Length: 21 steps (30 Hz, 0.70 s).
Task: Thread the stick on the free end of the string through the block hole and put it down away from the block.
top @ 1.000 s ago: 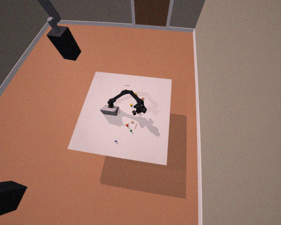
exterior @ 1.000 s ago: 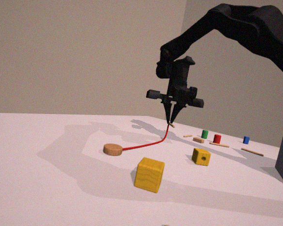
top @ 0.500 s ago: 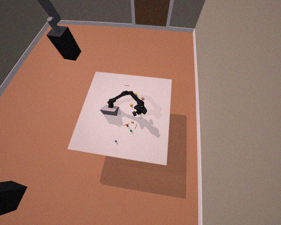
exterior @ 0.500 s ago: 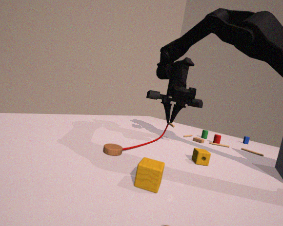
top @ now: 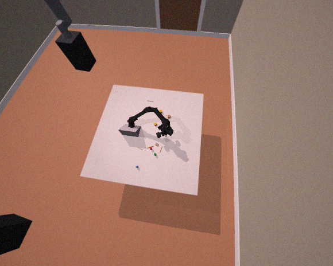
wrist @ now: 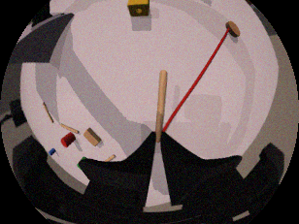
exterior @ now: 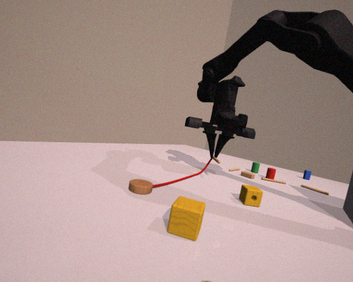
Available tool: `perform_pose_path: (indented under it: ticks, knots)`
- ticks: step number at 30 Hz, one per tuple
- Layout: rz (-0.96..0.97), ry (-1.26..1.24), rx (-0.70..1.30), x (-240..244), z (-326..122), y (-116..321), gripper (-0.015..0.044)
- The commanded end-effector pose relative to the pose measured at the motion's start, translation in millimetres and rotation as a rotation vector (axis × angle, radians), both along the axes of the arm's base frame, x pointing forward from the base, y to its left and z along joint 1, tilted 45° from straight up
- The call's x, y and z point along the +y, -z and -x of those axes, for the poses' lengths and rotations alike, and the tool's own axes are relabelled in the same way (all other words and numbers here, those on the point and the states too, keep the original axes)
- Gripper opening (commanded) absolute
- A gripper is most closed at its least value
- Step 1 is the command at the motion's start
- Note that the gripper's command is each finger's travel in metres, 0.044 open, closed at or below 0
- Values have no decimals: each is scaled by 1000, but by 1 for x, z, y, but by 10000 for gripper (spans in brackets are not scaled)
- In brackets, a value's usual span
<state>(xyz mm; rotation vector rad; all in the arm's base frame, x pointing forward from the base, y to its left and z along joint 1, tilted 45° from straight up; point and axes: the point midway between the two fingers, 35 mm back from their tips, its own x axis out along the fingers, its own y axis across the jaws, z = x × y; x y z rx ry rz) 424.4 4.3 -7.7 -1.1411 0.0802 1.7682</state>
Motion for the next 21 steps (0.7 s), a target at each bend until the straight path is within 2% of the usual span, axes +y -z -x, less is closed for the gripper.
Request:
perform_pose_path:
  ticks: [1, 21]
  knots:
    - [3, -1, -1, 1, 4, 2, 0]
    - [2, -1, 0, 9, 23, 15, 0]
